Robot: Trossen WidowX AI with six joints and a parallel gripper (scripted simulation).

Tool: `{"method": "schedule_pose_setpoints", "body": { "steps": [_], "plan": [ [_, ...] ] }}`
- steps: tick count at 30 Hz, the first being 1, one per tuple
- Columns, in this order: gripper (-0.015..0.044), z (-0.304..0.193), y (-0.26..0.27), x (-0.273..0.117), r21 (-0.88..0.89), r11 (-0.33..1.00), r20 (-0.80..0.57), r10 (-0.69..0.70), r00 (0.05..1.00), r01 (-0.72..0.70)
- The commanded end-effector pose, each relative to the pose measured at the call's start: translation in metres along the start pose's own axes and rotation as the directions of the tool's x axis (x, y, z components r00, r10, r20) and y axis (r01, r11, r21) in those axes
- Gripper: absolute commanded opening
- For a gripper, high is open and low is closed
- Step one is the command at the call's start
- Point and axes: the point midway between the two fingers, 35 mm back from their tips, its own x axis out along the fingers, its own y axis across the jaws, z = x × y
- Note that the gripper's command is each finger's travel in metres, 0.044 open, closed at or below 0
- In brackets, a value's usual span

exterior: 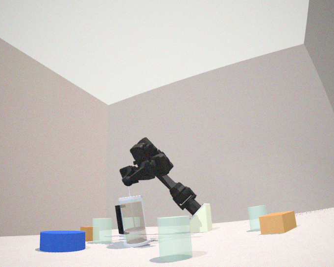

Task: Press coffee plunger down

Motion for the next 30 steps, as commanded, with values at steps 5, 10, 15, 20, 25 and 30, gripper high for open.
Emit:
{"method": "schedule_pose_setpoints", "body": {
  "steps": [5, 10, 15, 20, 25, 30],
  "plan": [
    [0.0123, -0.0191, 0.0001, 0.0078, -0.047, 0.999, -0.06, -0.021, 0.998, 0.018],
    [0.0123, -0.0188, 0.0009, 0.0081, -0.046, 0.999, -0.06, -0.021, 0.998, 0.018],
    [0.0123, -0.0185, 0.0015, 0.0084, -0.046, 0.999, -0.06, -0.021, 0.998, 0.018],
    [0.0123, -0.0184, 0.0021, 0.0084, -0.046, 0.999, -0.06, -0.021, 0.998, 0.018],
    [0.0123, -0.0183, 0.0025, 0.0084, -0.046, 0.999, -0.06, -0.021, 0.998, 0.018],
    [0.0123, -0.0182, 0.003, 0.0084, -0.046, 0.999, -0.06, -0.021, 0.998, 0.018]
  ]
}}
